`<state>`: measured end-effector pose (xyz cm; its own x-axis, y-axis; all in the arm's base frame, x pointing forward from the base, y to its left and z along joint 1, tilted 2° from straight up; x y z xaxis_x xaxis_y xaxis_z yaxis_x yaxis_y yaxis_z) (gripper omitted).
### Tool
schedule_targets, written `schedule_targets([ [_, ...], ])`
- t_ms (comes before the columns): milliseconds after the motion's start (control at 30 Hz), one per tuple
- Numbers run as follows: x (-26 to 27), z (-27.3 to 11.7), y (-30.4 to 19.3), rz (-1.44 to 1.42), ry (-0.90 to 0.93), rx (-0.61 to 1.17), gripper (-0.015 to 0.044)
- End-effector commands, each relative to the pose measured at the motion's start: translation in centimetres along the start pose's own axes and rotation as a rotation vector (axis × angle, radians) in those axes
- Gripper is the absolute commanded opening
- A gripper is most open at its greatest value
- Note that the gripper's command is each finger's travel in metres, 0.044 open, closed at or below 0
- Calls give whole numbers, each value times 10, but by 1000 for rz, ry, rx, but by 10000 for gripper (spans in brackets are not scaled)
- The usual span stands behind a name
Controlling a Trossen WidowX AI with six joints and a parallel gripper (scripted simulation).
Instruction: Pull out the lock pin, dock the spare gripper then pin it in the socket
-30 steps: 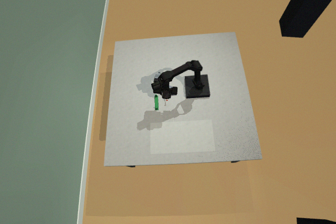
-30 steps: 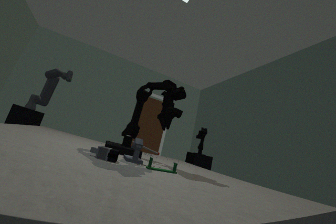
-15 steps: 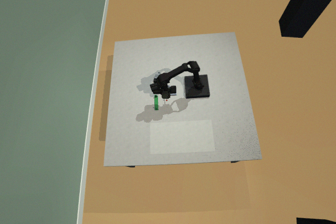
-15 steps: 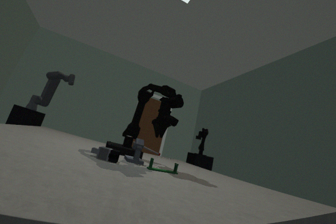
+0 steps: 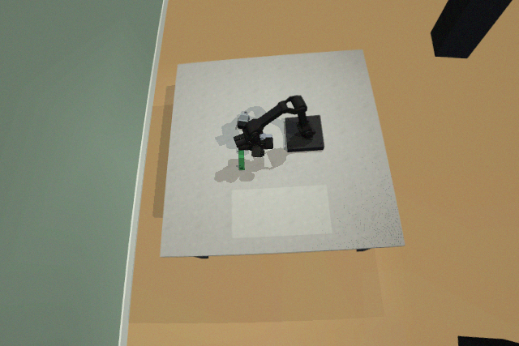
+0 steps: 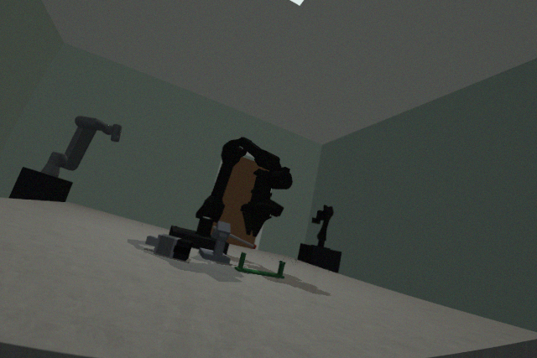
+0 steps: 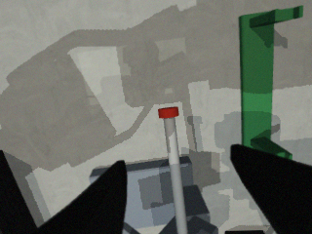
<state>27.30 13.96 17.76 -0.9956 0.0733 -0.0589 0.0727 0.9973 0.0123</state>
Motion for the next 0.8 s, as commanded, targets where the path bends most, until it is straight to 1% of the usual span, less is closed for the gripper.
schedule_targets([
  [0,0,8,0,3,2,5,300],
  [767,-1,45,-1,3,2,5,300],
])
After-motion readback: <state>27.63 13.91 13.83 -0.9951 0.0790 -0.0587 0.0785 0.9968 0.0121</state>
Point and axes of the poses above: the point midway between the two fingers, 35 mm back from their tips, its own z axis out along the fingers, its own x axis across the jaws, y = z × x, the point moved 8 cm from there along -z, back along the fingers, and after that the axes turned 11 degrees about z, right-handed, at the moved point
